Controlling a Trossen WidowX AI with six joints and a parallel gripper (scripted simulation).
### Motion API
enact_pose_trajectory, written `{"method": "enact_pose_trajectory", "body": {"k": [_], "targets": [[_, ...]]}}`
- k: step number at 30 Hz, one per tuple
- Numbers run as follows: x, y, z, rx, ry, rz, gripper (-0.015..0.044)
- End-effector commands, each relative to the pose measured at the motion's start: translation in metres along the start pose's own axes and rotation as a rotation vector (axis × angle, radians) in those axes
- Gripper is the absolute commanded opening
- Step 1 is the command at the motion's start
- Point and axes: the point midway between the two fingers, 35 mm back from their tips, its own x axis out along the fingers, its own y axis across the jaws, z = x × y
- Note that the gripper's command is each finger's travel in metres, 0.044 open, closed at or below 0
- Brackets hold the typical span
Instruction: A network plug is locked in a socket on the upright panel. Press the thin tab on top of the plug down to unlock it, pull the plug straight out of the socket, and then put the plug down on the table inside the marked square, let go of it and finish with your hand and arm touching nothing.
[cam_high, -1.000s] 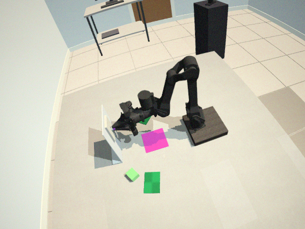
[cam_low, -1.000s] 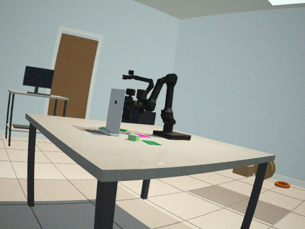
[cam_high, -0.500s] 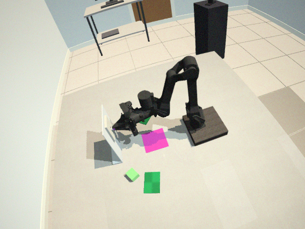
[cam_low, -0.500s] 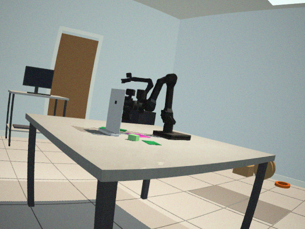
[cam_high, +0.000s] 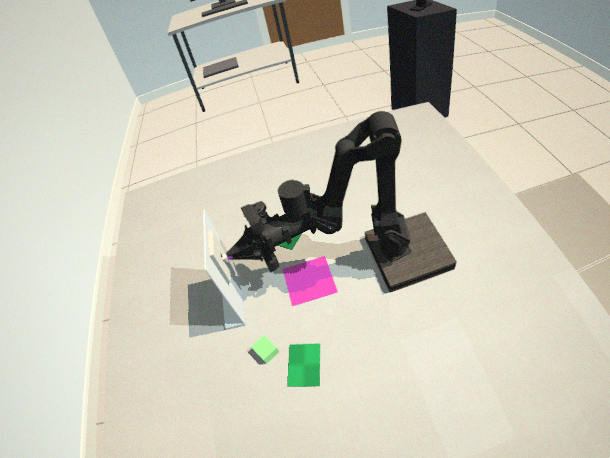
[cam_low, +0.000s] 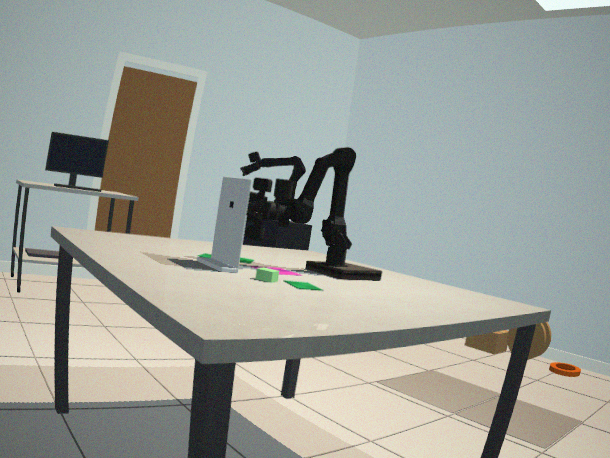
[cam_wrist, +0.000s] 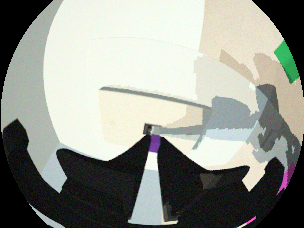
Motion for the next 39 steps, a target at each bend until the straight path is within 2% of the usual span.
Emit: {"method": "enact_pose_trajectory", "body": {"k": [1,39], "targets": [[-0.006,0.0,-0.002,0.004,0.0,-0.001,0.0],[-0.029,-0.001,-0.005,0.004,0.0,-0.003,0.0]]}}
